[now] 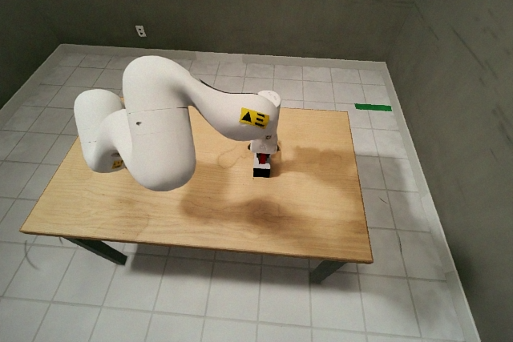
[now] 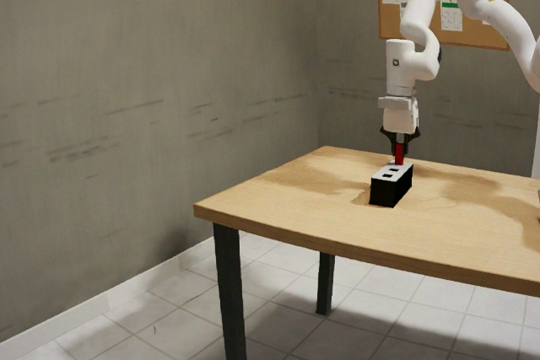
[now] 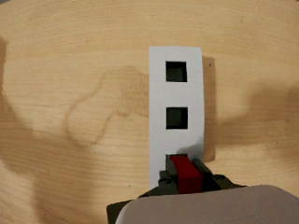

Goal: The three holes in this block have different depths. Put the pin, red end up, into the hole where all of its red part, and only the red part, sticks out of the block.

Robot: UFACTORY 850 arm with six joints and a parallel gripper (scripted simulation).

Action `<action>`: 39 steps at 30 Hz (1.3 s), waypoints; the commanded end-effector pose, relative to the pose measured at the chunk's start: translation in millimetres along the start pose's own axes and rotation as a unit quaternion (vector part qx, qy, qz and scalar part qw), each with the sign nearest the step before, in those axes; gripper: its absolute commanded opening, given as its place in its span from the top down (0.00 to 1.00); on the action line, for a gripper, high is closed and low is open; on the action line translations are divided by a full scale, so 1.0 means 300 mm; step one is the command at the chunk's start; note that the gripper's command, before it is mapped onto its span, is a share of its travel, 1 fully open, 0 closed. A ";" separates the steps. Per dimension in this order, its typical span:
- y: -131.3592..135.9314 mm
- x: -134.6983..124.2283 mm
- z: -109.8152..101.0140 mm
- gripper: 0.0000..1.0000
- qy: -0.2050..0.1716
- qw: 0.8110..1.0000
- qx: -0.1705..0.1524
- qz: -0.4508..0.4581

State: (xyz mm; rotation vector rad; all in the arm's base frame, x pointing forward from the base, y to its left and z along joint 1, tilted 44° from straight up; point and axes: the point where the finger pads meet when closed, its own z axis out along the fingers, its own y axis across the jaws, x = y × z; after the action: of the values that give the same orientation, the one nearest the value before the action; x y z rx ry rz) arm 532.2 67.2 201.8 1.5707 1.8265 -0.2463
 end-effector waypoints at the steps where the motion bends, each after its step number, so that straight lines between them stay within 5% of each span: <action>1: 0.001 -0.001 -0.002 1.00 0.000 1.000 -0.001 0.000; 39: 0.003 0.001 0.011 1.00 0.000 1.000 -0.001 0.000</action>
State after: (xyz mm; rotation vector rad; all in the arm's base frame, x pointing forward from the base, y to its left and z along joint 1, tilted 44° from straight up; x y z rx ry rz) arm 533.9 65.2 198.8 1.5707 1.8265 -0.2461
